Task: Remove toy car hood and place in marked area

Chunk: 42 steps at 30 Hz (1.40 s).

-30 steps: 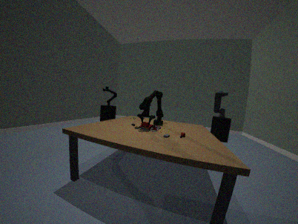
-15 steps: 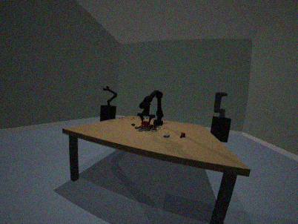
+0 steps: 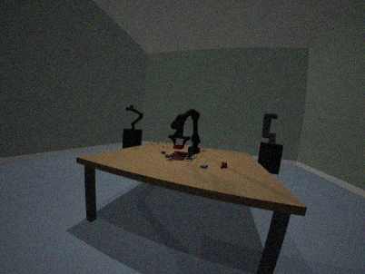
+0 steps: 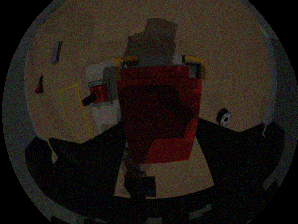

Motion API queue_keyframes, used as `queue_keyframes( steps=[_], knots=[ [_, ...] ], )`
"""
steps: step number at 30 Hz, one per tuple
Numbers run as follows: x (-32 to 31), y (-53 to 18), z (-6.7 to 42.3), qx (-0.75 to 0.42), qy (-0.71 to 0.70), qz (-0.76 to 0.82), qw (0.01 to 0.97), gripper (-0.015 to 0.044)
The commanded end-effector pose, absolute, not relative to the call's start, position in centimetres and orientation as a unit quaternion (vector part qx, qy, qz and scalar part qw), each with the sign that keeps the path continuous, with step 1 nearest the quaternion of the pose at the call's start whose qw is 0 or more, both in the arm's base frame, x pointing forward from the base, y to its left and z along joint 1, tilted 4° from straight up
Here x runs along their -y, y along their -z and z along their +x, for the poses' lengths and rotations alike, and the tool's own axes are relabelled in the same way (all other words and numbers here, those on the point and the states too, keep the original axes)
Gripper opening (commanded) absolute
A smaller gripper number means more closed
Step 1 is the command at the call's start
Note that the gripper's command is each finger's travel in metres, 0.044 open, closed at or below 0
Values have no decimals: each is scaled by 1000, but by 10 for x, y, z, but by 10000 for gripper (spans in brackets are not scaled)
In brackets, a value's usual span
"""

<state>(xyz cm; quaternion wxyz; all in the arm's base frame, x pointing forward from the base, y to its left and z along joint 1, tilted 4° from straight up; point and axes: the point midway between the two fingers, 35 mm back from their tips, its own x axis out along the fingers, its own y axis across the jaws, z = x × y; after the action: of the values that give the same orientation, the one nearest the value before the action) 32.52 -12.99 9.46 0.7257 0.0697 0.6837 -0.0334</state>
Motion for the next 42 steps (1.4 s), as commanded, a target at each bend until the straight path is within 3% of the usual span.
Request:
queue_keyframes(
  steps=[1, 42],
  knots=[
    [131, -113, 326, -677, 34, 66, 733, 0],
    [-56, -120, 324, -677, 29, 71, 732, 0]
  ],
)
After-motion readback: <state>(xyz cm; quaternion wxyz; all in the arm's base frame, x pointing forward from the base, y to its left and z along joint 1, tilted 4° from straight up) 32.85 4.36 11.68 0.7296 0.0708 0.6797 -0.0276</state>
